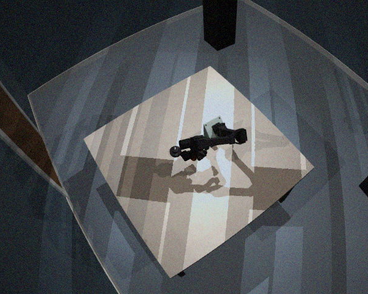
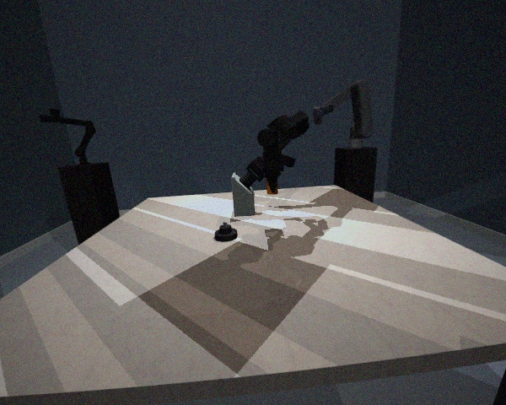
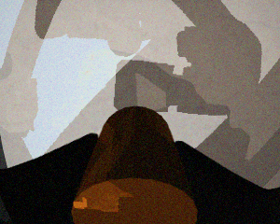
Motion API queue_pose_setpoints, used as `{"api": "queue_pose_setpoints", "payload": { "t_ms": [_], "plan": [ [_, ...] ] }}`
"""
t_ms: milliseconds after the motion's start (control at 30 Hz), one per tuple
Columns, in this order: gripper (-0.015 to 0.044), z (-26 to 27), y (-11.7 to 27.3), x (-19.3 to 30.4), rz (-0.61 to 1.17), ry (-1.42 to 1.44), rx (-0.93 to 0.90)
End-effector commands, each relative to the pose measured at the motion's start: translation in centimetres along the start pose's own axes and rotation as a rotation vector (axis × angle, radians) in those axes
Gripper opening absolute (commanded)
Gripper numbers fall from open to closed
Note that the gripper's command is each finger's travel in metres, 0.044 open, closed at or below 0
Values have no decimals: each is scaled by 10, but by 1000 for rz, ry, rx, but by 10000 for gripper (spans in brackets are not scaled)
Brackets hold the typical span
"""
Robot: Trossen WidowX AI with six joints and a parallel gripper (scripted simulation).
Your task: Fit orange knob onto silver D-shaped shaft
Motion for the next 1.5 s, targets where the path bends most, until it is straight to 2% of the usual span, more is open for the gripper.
{"api": "queue_pose_setpoints", "payload": {
  "t_ms": [0, 233, 1167, 1467],
  "plan": [
    [0, -6, -6, 1, -16, 12, -75],
    [0, -9, -21, 3, -24, 16, -115],
    [0, -7, -144, 7, -44, 23, -131],
    [0, -7, -147, 8, -45, 23, -132]
  ]
}}
Point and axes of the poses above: the point midway between the two fingers, 35 mm back from their tips, its own y axis back along the fingers, its own z axis across the jaws, x = y × z, the point moved 5 cm from there along y, back along the fingers, and after that the axes turned 13 degrees about y, right-handed, at the moved point
